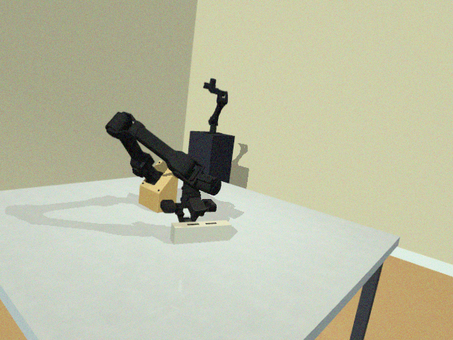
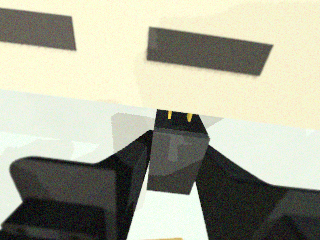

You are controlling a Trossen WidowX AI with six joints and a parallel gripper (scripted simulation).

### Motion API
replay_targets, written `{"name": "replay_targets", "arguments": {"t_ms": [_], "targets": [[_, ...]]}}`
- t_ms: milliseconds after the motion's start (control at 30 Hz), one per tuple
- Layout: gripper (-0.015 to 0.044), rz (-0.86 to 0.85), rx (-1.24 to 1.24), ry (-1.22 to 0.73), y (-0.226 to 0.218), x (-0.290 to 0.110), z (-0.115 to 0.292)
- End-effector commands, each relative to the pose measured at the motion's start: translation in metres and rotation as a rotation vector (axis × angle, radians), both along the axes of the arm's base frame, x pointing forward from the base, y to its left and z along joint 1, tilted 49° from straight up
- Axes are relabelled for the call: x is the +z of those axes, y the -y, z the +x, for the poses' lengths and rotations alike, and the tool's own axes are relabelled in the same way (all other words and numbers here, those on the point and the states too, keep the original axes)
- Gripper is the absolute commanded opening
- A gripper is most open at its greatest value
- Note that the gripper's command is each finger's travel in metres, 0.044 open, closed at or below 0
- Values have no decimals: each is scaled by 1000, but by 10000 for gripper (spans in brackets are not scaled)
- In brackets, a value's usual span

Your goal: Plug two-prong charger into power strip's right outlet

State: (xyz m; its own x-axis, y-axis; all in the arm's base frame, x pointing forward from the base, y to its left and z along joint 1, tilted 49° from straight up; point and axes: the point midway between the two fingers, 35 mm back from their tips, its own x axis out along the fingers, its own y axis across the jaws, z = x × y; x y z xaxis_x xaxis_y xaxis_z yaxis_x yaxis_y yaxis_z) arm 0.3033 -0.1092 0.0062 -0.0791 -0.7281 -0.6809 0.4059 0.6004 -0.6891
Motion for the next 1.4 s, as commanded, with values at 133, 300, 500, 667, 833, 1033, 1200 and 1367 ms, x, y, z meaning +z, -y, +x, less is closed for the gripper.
{"name": "replay_targets", "arguments": {"t_ms": [133, 300, 500, 667, 833, 1033, 1200, 1367], "targets": [[0, -3, 2, 0, 1, 1, 3], [0, -3, 2, 0, 1, 2, 4], [0, -3, 2, 0, 1, 2, 5], [0, -3, 2, 0, 2, 3, 6], [0, -3, 2, 0, 2, 3, 7], [0, -3, 2, 0, 2, 3, 8], [0, -3, 2, 0, 3, 4, 9], [0, -3, 2, 0, 3, 4, 10]]}}
